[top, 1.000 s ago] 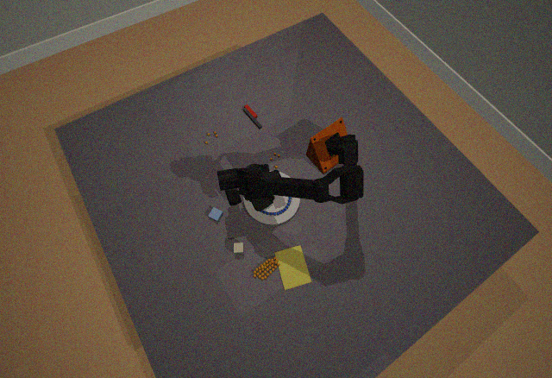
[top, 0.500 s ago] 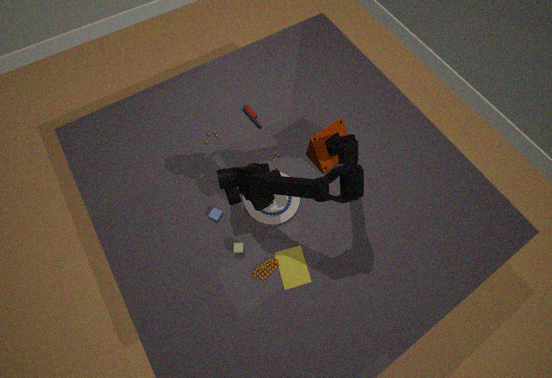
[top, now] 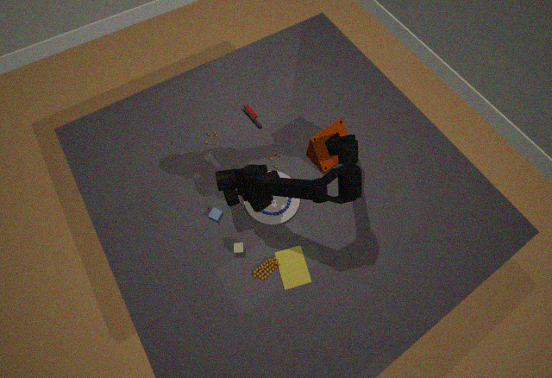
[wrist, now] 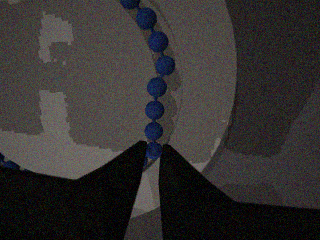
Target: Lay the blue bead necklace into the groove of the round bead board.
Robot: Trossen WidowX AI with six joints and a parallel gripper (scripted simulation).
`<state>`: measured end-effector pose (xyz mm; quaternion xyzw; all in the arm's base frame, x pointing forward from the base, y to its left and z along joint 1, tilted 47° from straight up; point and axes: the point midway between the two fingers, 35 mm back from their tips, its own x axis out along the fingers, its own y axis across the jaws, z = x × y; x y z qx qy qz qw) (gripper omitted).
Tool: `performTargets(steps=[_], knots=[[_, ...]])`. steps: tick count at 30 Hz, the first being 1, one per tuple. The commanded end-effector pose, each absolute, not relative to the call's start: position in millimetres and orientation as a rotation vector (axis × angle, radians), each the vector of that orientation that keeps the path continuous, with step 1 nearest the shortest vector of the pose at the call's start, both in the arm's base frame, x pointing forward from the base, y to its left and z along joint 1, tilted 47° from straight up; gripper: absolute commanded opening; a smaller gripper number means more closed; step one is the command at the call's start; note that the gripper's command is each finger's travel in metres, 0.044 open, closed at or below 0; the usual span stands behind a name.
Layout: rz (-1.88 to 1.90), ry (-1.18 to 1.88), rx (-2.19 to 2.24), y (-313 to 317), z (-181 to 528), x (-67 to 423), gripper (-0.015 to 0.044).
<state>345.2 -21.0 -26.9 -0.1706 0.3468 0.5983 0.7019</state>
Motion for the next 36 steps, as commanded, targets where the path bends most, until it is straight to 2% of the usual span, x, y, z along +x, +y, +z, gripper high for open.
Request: performTargets(steps=[1, 17, 36], knots=[[1.332, 0.772, -0.38, -21.0, -26.9, 345.2, 0.0026], [1.332, 0.775, -0.374, -21.9, -26.4, 344.6, 0.044], [1.331, 0.773, -0.372, -25.1, -23.4, 344.4, 0.044]])
